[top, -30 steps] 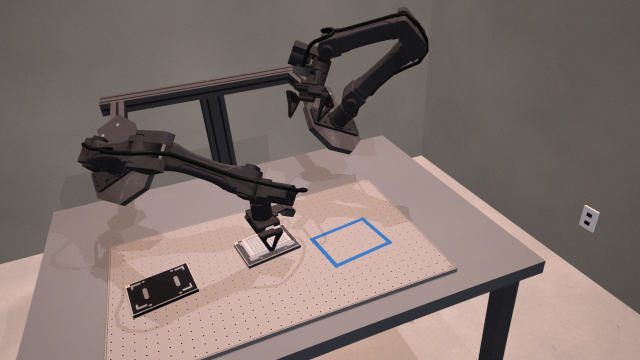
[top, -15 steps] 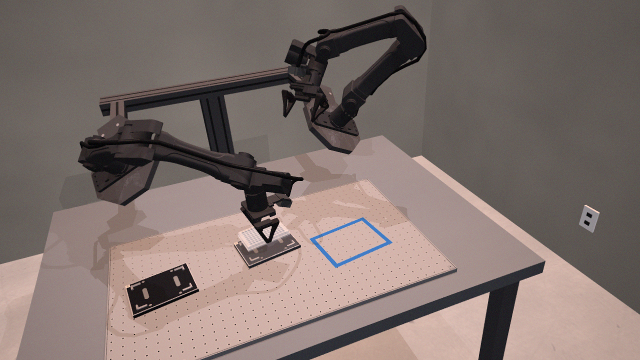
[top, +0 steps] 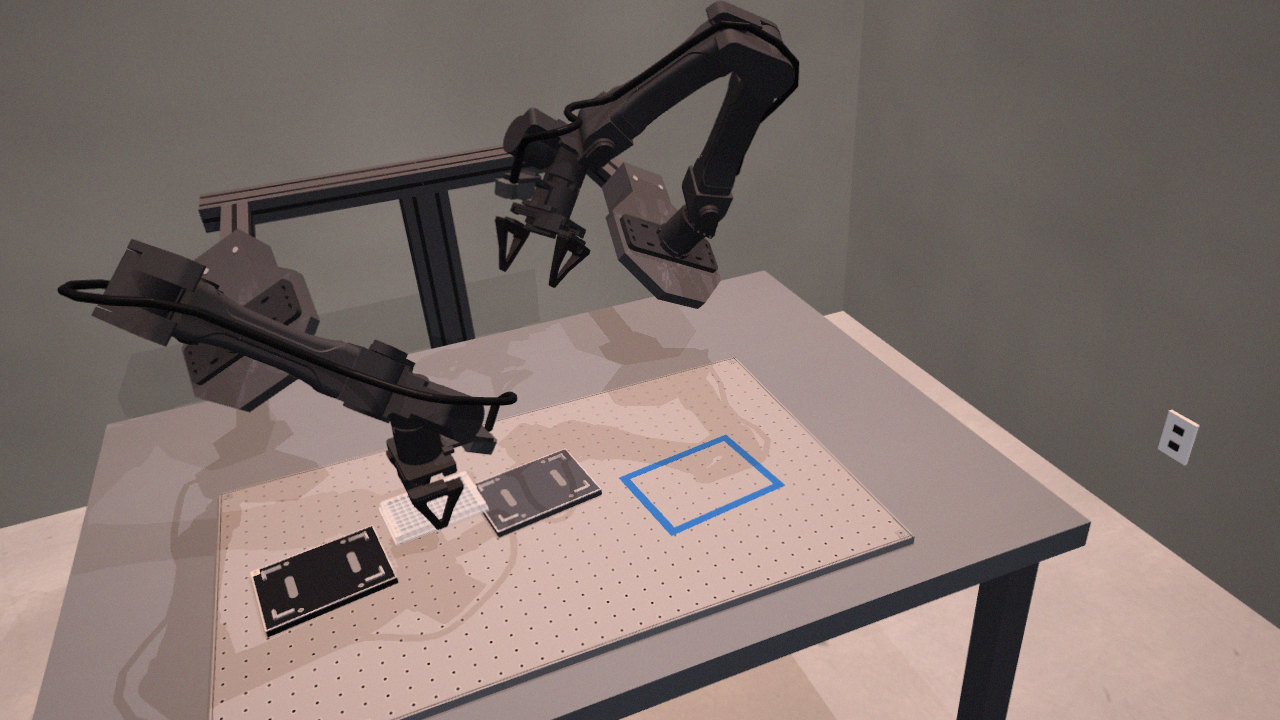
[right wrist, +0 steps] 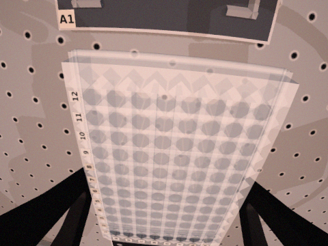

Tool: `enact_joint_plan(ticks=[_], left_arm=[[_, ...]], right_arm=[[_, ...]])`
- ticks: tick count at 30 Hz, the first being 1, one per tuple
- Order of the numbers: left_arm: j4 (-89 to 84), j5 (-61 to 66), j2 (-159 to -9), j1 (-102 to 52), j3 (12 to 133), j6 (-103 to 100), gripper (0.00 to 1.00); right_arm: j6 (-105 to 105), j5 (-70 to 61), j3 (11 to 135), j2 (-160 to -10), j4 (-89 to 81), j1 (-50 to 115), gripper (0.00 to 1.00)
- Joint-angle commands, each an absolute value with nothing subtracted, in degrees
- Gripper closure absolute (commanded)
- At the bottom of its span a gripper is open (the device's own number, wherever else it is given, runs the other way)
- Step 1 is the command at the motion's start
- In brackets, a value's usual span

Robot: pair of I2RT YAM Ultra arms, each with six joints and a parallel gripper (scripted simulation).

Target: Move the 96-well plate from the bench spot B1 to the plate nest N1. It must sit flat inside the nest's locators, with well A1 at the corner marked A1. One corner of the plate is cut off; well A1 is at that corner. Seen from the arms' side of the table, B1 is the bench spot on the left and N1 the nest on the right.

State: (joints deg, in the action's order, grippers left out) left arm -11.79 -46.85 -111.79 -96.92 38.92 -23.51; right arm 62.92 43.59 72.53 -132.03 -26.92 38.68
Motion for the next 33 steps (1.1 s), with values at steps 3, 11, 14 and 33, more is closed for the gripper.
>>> enact_joint_plan(ticks=[3,11,14,33], left_arm=[[2.7,-42.7,-118.6,-92.2,41.7,-9.5,0.0],[30.5,-38.2,-127.7,-83.4,41.7,5.0,0.0],[38.6,-36.7,-130.1,-81.2,42.3,10.8,0.0],[72.4,-27.4,-148.9,-68.3,44.1,32.1,0.0]], right_arm=[[69.9,42.9,66.7,-125.8,-22.2,36.9,0.19],[76.5,41.7,58.4,-116.6,-18.1,31.5,0.19],[79.6,41.2,56.9,-114.3,-17.4,29.7,0.19],[88.1,39.4,53.2,-103.5,-17.9,20.4,0.19]])
